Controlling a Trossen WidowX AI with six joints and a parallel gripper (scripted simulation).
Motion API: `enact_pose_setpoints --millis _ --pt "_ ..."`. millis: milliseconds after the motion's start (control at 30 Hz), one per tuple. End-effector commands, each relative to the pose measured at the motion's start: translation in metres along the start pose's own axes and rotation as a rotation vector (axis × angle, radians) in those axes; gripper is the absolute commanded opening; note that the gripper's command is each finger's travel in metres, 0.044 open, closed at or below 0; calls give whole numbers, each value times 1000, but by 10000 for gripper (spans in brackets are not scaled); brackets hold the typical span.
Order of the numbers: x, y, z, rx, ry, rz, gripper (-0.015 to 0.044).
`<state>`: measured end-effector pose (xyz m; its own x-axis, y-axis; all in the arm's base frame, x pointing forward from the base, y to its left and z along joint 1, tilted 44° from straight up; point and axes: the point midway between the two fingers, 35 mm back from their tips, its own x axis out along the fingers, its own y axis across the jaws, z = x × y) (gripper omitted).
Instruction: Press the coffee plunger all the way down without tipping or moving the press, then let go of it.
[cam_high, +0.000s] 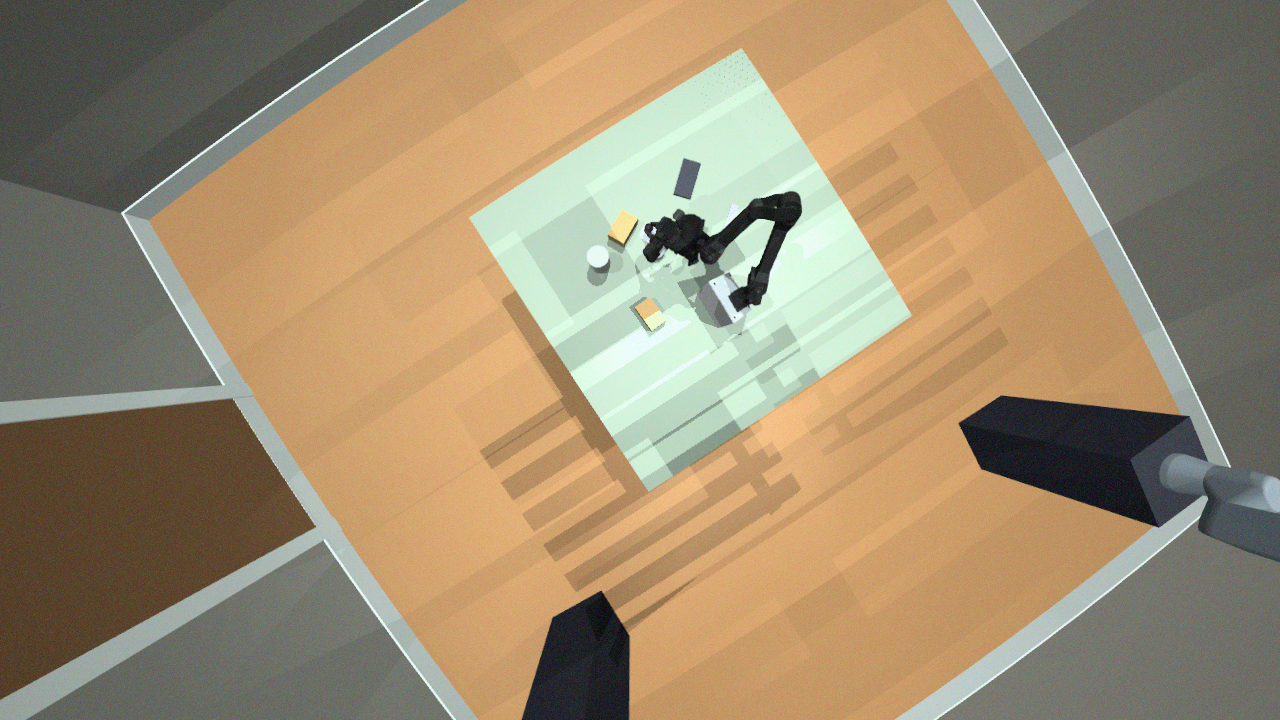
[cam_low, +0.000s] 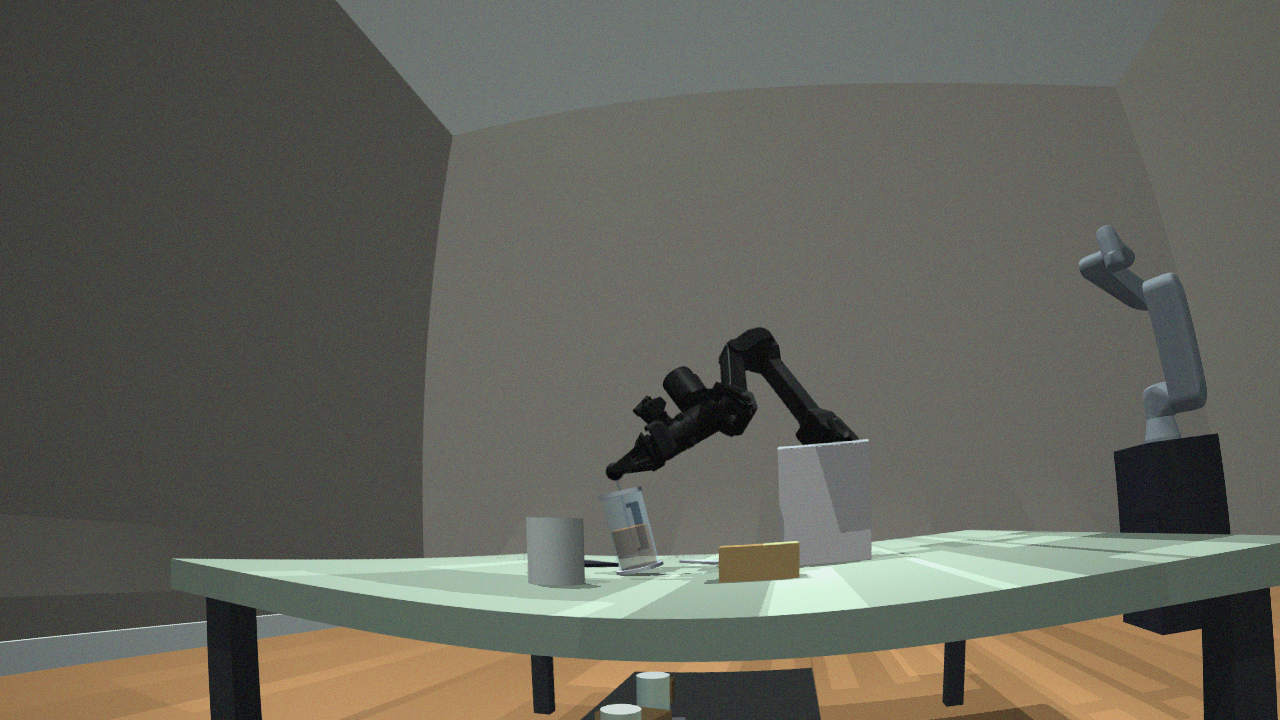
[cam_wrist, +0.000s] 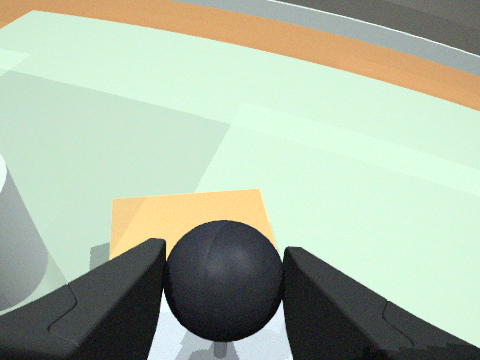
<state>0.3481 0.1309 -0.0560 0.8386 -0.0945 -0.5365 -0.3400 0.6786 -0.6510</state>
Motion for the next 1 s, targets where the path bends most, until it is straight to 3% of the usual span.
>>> enact_pose_setpoints --millis 0,967 --pt "3 0 -6 -9 22 -3 122" --pt "7 1 0 -4 11 -3 122"
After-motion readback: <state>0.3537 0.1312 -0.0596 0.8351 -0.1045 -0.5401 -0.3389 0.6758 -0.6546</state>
